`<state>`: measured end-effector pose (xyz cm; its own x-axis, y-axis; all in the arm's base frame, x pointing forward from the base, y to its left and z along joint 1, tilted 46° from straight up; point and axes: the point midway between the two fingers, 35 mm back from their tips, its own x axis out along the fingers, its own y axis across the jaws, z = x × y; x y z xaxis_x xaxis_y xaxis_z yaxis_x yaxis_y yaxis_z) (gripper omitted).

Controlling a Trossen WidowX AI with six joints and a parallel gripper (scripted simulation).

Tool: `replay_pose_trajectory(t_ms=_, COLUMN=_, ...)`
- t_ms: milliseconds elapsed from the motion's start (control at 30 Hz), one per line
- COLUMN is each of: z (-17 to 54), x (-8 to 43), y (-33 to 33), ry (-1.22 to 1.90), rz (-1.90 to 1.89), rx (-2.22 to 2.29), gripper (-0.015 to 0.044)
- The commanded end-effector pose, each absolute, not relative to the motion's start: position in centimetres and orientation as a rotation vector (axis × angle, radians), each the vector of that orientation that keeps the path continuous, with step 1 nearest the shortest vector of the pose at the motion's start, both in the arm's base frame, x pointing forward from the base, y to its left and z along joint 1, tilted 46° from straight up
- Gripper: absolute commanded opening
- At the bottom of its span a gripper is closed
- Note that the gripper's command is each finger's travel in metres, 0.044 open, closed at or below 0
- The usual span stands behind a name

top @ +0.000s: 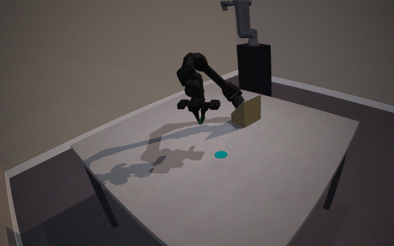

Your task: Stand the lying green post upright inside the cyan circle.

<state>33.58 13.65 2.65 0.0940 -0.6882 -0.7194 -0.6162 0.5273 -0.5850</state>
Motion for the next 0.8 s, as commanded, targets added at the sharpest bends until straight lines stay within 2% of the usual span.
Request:
replay_pose_trajectory(t_ms=0, z=2.0, x=33.4, y=14.6, ry=1.599, rz=-0.017, rx=-1.193, gripper=0.0023)
replay_pose_trajectory(t_ms=767, z=-3.3, x=31.4, y=19.3, ry=1.667, rz=0.363, rx=-1.555, gripper=0.0023)
